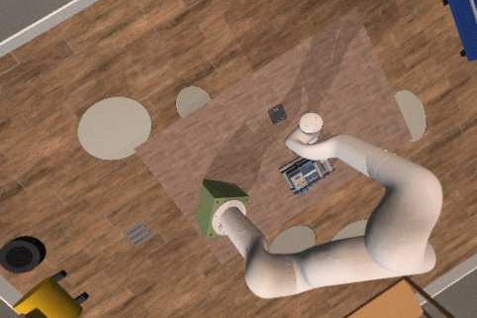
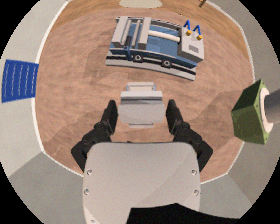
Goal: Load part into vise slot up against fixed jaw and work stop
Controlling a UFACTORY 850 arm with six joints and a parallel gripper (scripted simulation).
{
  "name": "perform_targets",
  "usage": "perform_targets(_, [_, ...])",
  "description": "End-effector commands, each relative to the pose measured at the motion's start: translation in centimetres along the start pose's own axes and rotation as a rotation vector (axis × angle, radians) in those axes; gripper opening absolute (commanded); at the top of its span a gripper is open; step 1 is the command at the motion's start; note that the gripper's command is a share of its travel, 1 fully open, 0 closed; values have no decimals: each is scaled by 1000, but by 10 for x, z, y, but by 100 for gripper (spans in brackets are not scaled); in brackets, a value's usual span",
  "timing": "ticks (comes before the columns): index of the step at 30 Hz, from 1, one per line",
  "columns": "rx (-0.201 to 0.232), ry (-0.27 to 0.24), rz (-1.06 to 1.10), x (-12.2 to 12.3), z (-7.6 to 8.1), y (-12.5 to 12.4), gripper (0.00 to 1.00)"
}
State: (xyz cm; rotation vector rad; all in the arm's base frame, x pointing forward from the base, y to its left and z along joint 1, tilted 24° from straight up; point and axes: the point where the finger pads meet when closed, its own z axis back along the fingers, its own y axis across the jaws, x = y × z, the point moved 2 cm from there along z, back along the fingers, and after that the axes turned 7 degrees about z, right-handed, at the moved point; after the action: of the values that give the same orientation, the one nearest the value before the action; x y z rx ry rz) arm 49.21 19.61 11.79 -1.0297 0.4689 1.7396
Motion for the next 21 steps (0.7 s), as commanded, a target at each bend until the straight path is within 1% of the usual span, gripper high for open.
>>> perform_targets(1, [-5,-33,-1,-1,0,0,89])
perform_targets(8, [-17,-125,-1,-4,0,0,89])
perform_targets(10, [-17,-125,-1,-4,0,0,89])
perform_targets(21, [-38,-301,-1,-10,-1,1,89])
